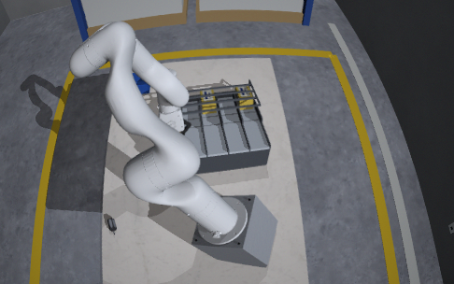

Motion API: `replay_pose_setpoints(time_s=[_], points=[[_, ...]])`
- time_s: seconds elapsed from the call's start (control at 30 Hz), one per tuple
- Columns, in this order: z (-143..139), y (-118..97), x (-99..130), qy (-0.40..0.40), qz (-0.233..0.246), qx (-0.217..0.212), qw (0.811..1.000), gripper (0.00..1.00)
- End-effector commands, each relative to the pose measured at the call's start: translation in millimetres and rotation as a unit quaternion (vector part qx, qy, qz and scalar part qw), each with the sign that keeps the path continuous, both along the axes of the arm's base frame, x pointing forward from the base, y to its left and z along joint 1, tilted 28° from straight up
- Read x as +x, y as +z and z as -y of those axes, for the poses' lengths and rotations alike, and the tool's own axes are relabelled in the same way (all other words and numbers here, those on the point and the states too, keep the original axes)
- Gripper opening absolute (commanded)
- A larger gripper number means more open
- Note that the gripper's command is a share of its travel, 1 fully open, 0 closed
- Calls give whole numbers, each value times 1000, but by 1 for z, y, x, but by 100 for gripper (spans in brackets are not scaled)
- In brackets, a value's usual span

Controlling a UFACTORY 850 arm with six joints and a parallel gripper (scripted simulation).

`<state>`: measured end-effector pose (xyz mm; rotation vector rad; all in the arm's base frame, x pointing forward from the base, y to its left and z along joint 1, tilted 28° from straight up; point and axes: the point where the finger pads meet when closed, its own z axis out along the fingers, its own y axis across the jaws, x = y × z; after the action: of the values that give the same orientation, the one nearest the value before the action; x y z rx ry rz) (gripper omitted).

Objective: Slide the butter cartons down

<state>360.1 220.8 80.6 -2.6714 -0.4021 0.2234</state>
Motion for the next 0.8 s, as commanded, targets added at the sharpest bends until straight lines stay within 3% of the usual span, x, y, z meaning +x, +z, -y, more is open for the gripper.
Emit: replay_pose_setpoints(time_s=[0.0, 0.33, 0.37, 0.77], points=[[0, 0, 1, 0, 1, 0, 1000, 0], [0, 0, 1, 0, 1, 0, 1000, 0], [0, 0, 1, 0, 1, 0, 1000, 75], [0, 0, 1, 0, 1, 0, 1000, 75]])
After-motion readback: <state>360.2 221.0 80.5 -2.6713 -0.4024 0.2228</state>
